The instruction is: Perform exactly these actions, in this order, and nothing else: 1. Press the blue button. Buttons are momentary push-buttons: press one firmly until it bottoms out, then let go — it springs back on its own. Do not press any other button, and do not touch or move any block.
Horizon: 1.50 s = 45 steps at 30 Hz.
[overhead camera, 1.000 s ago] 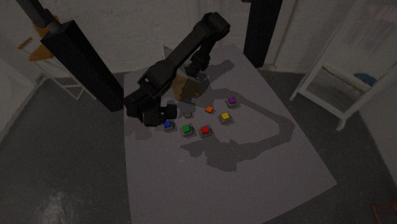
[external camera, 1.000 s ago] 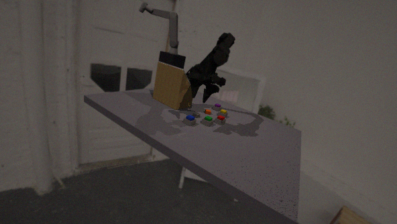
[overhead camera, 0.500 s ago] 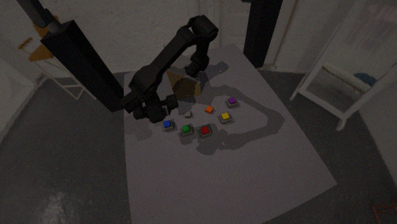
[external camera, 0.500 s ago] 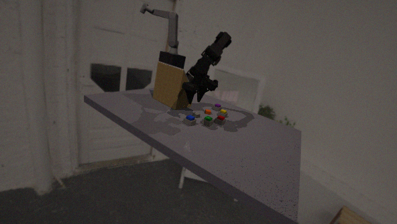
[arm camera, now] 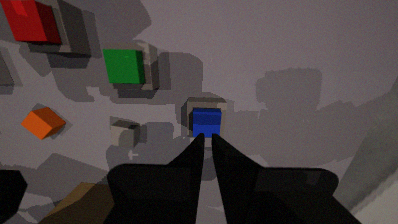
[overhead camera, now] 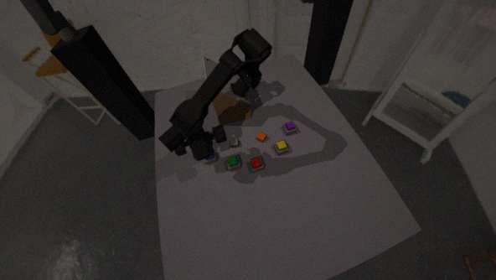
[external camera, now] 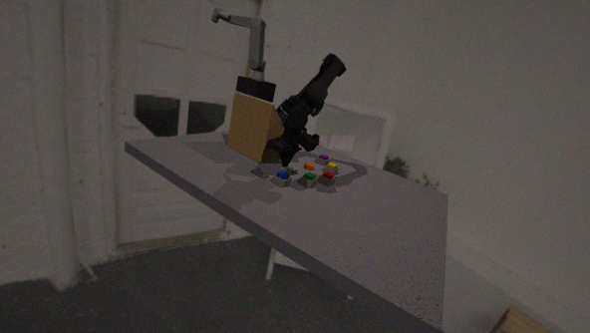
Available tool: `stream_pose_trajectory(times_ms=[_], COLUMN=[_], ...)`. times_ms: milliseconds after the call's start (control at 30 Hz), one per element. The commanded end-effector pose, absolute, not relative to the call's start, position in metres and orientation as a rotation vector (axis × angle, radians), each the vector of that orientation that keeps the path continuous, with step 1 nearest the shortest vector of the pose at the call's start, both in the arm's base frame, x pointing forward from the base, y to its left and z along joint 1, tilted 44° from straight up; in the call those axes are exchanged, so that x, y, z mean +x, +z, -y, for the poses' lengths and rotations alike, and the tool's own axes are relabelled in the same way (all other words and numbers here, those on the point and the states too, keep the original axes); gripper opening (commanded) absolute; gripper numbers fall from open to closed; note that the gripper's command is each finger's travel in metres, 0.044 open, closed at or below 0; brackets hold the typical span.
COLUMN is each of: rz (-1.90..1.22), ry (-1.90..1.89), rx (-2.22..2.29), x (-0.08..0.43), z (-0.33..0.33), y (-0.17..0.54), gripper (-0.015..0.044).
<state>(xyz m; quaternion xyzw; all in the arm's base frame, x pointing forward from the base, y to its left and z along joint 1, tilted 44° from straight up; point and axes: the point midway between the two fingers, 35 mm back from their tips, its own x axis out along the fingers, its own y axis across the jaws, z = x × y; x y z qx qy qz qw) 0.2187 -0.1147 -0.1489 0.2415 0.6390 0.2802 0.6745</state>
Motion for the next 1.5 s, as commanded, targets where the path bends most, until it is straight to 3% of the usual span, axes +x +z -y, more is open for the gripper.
stream_pose_trajectory(times_ms=[0,1467], rz=[-1.435,-1.434], ry=[0.625,0.626], rx=[0.548,0.549], x=[0.219,0.220], z=[0.115,0.091], y=[-0.149,-0.173], gripper=[0.0020,0.0020])
